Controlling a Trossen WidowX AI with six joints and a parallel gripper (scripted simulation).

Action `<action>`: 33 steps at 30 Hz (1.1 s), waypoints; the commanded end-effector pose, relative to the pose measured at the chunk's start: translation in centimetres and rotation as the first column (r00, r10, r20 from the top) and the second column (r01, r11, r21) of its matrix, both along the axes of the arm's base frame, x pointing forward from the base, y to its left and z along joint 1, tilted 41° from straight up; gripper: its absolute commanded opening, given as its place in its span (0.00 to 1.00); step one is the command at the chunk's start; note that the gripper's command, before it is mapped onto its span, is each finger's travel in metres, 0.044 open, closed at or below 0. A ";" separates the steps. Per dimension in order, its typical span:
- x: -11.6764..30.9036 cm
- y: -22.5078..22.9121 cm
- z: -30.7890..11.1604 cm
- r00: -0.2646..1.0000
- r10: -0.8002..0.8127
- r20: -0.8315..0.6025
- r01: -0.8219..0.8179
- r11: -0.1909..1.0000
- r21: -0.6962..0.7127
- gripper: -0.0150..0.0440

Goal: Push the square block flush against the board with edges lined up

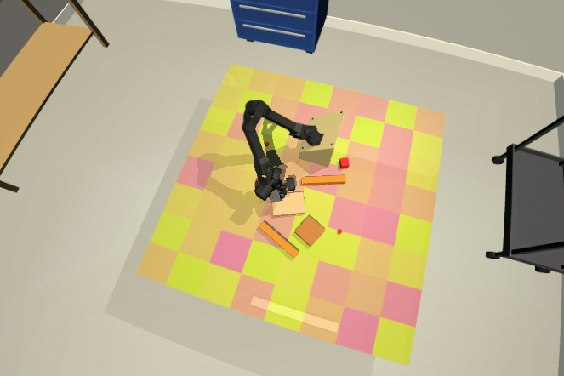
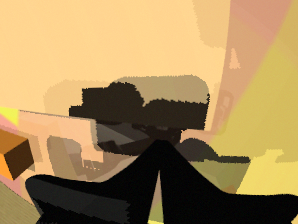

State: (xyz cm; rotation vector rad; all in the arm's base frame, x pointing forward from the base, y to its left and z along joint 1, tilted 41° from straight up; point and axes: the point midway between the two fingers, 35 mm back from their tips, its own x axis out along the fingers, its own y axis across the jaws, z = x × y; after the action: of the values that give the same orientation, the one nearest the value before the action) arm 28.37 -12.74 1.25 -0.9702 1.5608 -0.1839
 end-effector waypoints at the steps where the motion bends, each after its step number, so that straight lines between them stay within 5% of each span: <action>1: 0.6 0.1 -0.1 1.000 0.003 0.003 -0.003 1.000 0.004 0.25; 33: 3.5 1.4 -0.8 1.000 0.003 0.005 -0.003 1.000 0.006 0.25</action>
State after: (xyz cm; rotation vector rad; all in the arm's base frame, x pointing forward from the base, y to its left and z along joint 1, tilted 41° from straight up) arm 31.38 -11.66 0.63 -0.9705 1.5600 -0.1795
